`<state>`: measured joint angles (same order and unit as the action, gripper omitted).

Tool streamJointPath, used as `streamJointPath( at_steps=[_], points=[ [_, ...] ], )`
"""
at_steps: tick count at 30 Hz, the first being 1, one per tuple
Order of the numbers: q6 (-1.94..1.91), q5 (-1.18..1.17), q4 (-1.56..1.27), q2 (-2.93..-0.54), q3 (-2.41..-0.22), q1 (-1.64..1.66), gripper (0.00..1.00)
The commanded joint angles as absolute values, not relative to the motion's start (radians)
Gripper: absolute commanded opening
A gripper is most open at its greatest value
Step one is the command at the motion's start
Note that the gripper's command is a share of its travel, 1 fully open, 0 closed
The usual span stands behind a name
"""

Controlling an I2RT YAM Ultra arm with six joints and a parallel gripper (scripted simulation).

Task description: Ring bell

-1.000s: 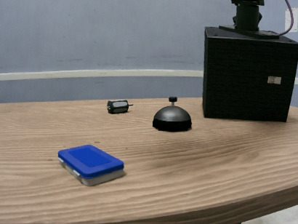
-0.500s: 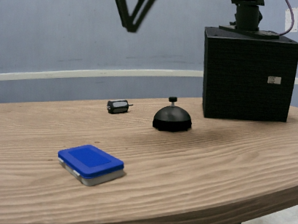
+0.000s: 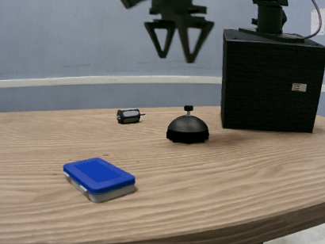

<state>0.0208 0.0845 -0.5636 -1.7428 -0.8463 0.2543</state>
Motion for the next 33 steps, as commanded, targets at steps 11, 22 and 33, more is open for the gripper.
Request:
streamJointPath(
  at_steps=[11, 22, 33],
  points=[
    [-0.299, 0.206, -0.366, -1.652, -0.620, 0.167, 1.00],
    [-0.310, 0.216, -0.357, -1.658, -0.637, 0.161, 0.00],
    [-0.307, 0.215, -0.359, -1.658, -0.637, 0.161, 0.00]
  ],
)
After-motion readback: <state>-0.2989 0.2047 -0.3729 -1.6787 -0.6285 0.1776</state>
